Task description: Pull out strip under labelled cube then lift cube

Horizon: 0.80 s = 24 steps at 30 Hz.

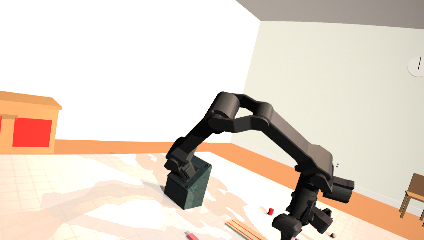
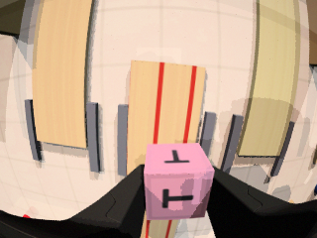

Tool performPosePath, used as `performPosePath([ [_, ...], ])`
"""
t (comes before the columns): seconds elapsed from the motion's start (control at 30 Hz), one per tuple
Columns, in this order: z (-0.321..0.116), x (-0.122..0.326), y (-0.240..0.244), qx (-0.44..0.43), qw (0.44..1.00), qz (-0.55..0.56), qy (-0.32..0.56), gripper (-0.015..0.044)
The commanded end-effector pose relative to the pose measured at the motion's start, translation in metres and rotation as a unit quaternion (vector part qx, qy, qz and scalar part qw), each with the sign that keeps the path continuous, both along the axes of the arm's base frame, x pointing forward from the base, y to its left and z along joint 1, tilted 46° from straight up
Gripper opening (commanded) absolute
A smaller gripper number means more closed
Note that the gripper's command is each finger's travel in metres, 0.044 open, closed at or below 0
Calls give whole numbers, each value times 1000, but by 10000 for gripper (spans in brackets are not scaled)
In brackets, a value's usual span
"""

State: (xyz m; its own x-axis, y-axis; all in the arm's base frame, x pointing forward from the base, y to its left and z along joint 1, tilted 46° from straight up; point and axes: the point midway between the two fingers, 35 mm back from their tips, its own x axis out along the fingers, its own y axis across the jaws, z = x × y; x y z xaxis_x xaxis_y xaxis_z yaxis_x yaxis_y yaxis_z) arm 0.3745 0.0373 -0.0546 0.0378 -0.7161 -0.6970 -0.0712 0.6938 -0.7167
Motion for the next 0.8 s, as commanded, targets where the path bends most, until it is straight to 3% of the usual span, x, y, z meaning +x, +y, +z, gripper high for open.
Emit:
performPosePath([
  [0.0, 8, -11, 3, 2, 1000, -1, -2, 0],
  [0.77, 14, -74, -4, 2, 1000, -1, 0, 0],
])
